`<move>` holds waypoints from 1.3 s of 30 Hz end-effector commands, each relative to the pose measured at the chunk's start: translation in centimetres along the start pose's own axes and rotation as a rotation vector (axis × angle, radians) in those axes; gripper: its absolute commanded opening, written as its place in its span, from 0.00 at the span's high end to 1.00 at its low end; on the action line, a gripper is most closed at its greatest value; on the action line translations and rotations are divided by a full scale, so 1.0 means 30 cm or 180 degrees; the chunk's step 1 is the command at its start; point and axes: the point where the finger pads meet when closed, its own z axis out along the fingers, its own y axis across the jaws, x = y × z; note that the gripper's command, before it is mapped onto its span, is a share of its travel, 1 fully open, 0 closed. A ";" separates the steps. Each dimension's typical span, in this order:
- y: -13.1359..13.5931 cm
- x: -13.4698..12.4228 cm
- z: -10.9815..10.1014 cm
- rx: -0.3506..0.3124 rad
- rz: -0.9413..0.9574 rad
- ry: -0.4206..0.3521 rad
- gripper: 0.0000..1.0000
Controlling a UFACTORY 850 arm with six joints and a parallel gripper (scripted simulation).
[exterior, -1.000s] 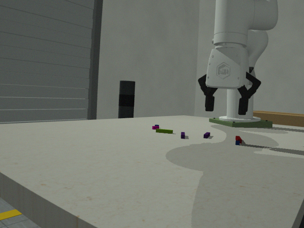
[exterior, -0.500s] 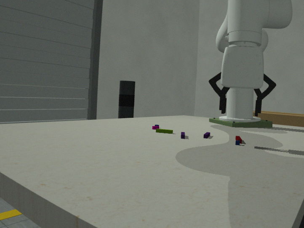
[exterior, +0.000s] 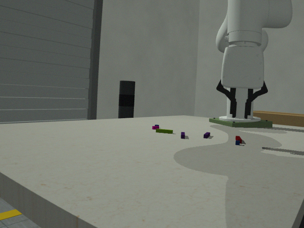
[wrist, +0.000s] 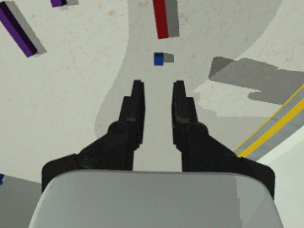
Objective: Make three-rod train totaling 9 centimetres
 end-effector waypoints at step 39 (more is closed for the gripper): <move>0.000 -0.003 0.026 -0.0003 -0.0001 -0.0005 0.76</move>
